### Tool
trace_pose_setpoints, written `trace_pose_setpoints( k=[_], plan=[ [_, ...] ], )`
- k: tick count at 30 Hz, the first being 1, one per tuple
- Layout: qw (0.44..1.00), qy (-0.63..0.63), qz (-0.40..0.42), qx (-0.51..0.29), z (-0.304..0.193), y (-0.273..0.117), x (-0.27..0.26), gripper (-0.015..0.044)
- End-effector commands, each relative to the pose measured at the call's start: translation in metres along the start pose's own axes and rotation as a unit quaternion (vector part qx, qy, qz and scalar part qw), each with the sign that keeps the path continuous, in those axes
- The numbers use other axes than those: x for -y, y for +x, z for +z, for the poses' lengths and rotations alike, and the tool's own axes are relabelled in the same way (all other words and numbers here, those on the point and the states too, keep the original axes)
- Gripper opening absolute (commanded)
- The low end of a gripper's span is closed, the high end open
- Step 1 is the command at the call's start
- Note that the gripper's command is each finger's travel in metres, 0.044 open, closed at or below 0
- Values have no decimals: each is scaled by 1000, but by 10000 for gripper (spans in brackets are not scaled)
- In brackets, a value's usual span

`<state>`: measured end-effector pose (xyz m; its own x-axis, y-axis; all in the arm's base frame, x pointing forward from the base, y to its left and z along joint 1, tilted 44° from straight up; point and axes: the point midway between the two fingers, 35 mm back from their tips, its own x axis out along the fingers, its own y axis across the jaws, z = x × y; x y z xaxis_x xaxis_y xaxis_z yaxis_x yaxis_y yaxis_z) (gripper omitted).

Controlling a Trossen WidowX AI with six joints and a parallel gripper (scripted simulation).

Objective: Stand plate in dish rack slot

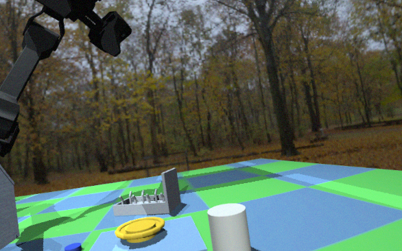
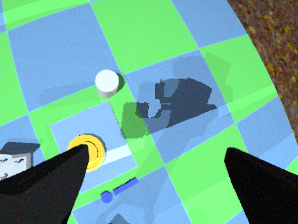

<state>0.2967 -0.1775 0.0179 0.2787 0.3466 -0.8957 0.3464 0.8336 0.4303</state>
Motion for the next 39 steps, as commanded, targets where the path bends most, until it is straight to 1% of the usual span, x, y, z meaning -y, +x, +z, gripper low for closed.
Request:
trace_pose_setpoints(
  k=[1, 8, 17, 23, 25, 29, 31, 39],
  plan=[
    [997, -48, 29, -48, -3, 17, -16, 400],
    [982, -117, 79, -125, -16, 41, -43, 400],
    [946, -194, 147, -213, -35, 66, -75, 400],
    [943, -199, 152, -218, -37, 70, -78, 400],
    [943, -200, 150, -219, -45, 89, -84, 400],
    [943, -200, 152, -218, -79, 145, -101, 400],
    [943, -199, 155, -218, -92, 159, -106, 400],
    [943, -199, 155, -218, -94, 164, -107, 400]
  ],
)
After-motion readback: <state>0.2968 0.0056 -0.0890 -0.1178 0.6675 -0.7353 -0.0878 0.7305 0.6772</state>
